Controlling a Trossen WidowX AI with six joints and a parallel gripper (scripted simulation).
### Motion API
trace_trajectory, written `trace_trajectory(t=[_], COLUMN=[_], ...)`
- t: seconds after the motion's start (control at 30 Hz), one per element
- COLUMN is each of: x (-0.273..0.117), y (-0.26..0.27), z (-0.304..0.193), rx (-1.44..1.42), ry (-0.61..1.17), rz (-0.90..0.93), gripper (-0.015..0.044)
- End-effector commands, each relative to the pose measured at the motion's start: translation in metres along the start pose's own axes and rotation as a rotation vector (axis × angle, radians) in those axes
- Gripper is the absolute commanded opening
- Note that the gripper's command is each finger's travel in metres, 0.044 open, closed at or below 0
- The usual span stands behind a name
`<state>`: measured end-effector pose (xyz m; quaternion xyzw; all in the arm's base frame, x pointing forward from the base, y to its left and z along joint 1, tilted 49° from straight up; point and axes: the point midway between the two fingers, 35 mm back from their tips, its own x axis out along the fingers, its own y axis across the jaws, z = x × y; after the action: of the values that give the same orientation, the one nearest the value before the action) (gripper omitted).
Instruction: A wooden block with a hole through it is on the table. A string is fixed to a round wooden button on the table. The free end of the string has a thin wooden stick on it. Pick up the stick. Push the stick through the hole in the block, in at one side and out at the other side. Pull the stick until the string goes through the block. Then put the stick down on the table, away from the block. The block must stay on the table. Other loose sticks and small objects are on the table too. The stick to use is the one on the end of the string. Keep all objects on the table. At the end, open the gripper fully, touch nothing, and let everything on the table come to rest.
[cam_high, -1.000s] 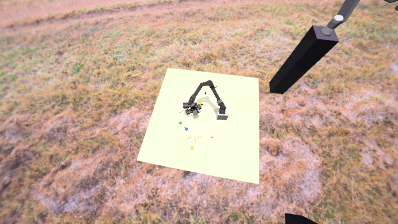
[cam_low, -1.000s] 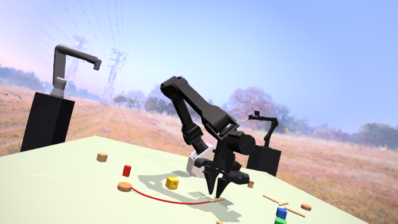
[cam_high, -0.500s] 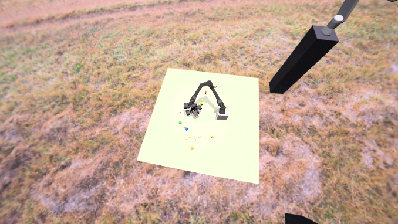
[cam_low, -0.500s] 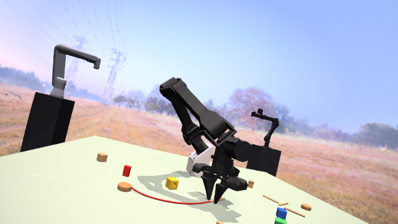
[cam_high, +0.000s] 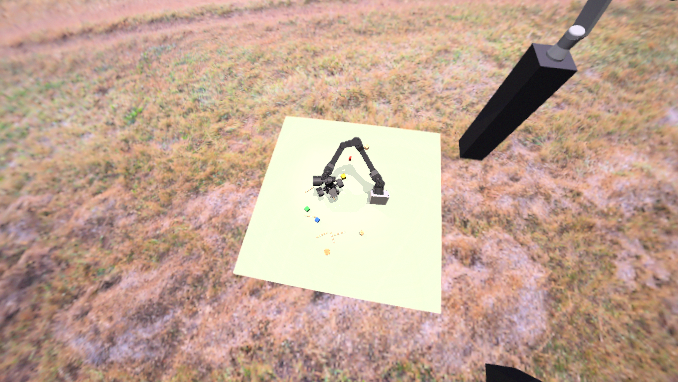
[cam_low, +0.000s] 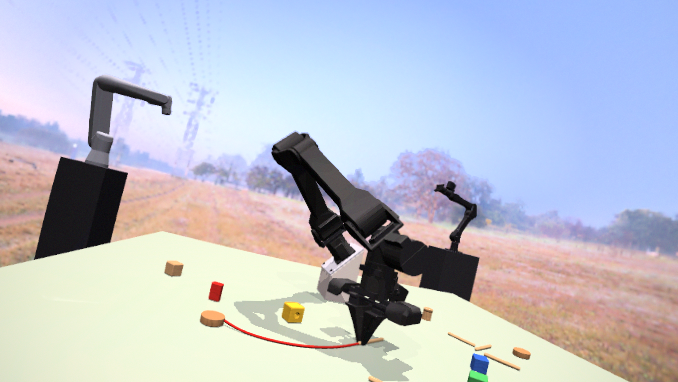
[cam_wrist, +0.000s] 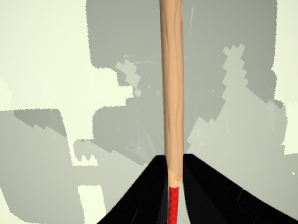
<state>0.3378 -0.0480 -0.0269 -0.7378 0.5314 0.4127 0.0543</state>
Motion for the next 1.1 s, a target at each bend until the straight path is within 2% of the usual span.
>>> trace_trajectory(t=[0.0, 1.07], x=[-0.003, -0.044], y=[0.0, -0.002], z=[0.0, 0.0], rx=[0.001, 0.001], ry=[0.0, -0.003], rz=[-0.001, -0.002], gripper=[0.0, 0.0])
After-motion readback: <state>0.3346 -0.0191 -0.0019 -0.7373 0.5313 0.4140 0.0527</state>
